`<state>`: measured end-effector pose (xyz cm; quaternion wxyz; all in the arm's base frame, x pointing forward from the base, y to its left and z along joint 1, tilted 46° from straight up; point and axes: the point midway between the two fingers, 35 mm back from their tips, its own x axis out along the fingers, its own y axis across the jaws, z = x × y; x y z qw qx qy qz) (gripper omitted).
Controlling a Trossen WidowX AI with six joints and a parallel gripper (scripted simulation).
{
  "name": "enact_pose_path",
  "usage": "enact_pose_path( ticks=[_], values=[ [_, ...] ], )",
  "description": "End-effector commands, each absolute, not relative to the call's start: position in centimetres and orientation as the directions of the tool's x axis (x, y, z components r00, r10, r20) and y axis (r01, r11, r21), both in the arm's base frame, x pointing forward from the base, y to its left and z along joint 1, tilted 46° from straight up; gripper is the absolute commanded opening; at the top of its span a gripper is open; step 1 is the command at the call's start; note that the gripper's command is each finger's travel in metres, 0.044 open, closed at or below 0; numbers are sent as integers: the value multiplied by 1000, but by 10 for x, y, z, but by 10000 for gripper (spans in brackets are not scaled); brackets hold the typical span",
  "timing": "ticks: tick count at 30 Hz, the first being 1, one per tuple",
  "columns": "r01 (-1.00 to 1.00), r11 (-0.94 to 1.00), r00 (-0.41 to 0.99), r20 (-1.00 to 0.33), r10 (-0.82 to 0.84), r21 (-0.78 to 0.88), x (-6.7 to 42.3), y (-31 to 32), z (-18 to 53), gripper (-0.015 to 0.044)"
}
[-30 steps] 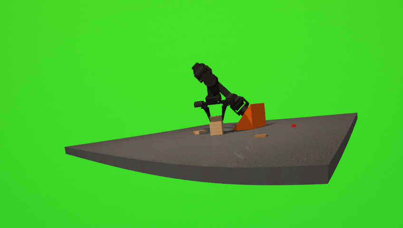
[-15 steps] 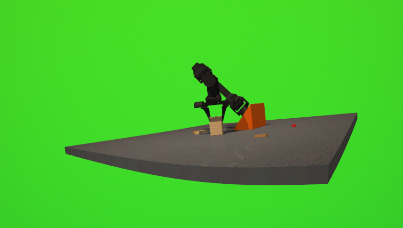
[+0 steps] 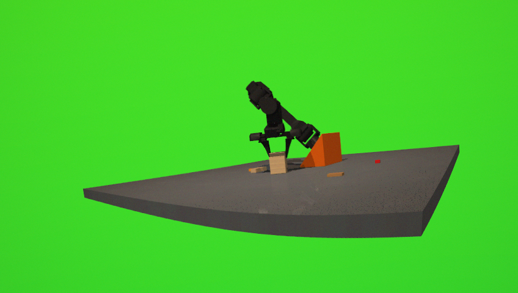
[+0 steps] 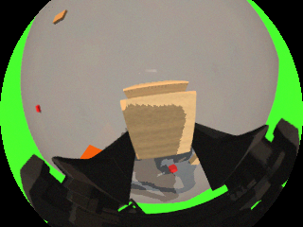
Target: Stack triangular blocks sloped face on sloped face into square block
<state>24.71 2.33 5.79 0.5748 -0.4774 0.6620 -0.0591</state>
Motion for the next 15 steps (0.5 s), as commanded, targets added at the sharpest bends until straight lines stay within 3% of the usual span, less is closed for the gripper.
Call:
enact_pose_path(
  ticks=[1,15],
  values=[
    [-566,532,118,-700,-704,-630,249,21,55,0],
    [-566,531,118,-700,-705,-631,252,17,49,0]
  ],
)
